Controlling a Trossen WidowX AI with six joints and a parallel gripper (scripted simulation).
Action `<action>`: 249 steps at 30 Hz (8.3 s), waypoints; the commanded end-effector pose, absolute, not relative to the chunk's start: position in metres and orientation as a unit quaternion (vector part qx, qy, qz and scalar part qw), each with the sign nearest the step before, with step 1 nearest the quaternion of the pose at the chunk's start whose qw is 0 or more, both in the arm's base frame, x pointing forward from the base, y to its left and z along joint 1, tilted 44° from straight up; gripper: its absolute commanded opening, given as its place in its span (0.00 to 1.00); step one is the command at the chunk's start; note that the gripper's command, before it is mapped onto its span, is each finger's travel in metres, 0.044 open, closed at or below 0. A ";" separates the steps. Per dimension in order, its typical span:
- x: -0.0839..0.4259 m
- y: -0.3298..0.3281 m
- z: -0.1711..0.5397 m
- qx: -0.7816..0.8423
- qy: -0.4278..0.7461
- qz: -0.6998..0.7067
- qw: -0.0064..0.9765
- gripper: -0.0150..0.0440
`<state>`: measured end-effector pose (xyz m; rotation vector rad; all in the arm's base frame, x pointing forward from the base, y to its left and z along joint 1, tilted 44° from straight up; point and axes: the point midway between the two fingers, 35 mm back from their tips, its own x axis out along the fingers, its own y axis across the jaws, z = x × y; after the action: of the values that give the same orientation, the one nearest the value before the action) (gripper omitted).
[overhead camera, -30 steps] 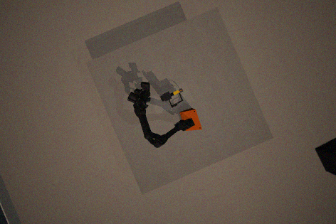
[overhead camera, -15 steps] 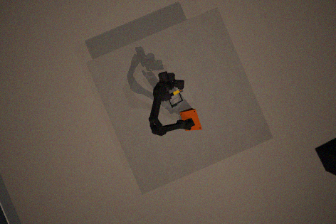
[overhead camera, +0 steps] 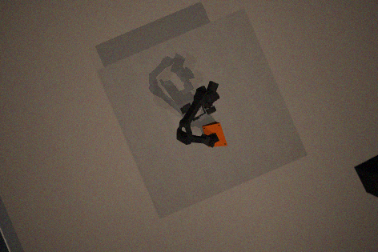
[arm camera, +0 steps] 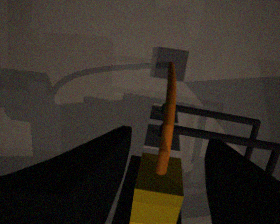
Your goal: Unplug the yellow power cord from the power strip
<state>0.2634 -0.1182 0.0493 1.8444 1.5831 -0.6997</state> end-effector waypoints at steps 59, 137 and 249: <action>0.267 -0.085 0.068 0.698 0.596 -0.265 0.296 0.25; 0.265 -0.097 0.069 0.700 0.596 -0.265 0.293 0.53; 0.264 -0.171 0.007 0.699 0.595 -0.266 0.295 1.00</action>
<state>0.2646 -0.1704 0.0068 1.8678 1.5794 -0.7068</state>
